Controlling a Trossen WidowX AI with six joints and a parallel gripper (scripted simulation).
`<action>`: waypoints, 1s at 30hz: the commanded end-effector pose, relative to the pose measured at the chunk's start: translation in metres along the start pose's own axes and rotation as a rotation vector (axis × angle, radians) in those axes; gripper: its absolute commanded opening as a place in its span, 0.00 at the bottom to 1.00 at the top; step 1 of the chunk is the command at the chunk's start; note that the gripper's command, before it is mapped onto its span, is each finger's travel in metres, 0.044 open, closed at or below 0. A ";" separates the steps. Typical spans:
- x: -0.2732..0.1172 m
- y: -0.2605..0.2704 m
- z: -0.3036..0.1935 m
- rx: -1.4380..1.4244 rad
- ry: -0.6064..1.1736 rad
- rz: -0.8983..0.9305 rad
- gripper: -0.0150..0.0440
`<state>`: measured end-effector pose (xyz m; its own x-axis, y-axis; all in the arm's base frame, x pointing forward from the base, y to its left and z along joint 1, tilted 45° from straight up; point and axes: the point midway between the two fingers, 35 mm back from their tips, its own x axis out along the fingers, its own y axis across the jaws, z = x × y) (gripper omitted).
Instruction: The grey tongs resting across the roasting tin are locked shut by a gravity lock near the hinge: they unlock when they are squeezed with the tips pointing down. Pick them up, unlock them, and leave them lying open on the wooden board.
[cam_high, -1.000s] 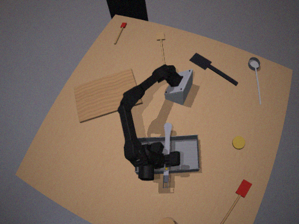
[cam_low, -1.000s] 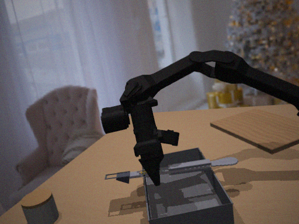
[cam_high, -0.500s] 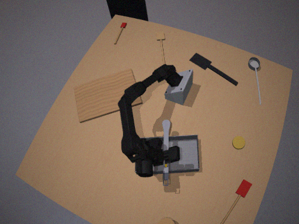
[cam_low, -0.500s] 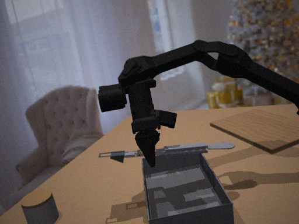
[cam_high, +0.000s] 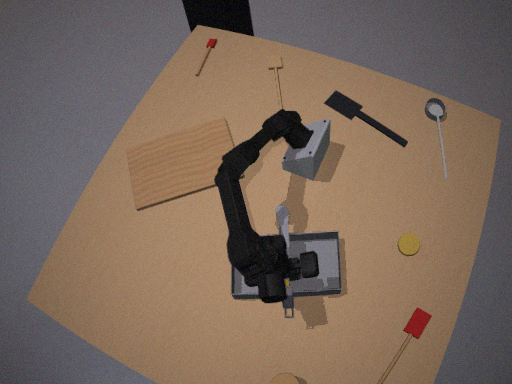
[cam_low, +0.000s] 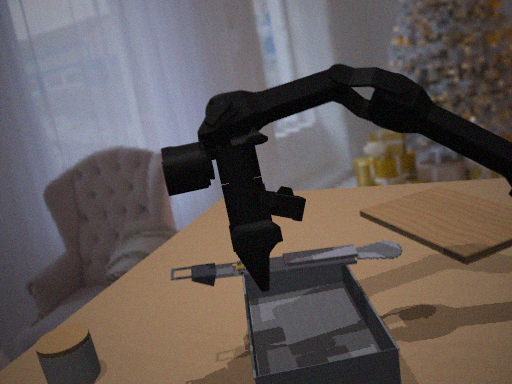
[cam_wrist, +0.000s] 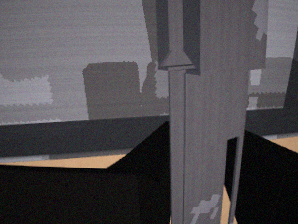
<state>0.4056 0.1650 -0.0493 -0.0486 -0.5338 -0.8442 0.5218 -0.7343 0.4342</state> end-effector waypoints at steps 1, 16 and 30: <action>-0.002 -0.002 -0.001 -0.009 0.004 0.130 0.00; -0.006 -0.001 -0.002 -0.018 0.013 0.234 0.00; -0.050 0.077 0.030 0.118 0.042 0.229 0.00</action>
<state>0.4211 0.1349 0.0172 0.0943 -0.6726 -0.7340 0.4408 -0.6329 0.6366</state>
